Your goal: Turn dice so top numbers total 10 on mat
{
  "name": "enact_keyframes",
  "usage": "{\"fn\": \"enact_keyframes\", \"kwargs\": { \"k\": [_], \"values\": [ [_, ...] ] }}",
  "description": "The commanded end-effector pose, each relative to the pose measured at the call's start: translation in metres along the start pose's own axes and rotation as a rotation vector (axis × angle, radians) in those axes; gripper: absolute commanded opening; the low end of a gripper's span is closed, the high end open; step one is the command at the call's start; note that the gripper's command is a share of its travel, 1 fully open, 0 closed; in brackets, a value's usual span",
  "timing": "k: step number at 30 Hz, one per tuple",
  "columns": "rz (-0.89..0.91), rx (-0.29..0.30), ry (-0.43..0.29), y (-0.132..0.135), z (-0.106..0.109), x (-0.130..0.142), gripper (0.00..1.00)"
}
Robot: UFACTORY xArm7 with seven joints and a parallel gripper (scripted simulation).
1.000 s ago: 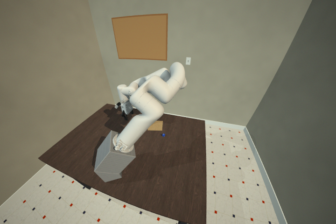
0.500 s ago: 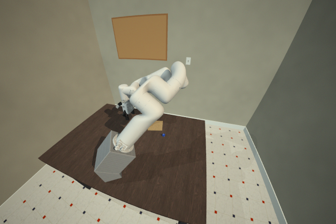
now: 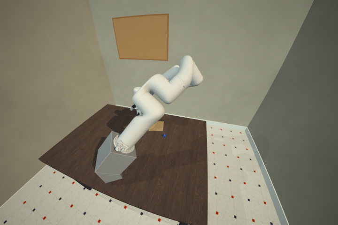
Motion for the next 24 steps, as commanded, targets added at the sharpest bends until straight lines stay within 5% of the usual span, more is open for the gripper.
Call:
{"fn": "enact_keyframes", "kwargs": {
  "k": [1, 3, 5, 17, 19, 24],
  "values": [
    [0.002, 0.000, 0.006, 0.000, 0.001, 0.000, 1.00],
    [0.002, 0.000, 0.006, 0.000, 0.001, 0.000, 1.00],
    [-0.058, -0.014, -0.004, 0.016, -0.006, 0.049, 1.00],
    [-0.058, -0.014, -0.004, 0.016, -0.006, 0.049, 1.00],
    [-0.129, -0.025, -0.005, 0.024, -0.009, 0.098, 1.00],
    [-0.129, -0.025, -0.005, 0.024, -0.009, 0.098, 1.00]
  ]
}}
Point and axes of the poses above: the point where the finger pads meet when closed, its own z axis back along the fingers, its own y axis across the jaws, x = y × z, the point moved 7 cm from there along z, back along the fingers, and after that the axes turned 8 degrees about -z, right-handed, at the moved point
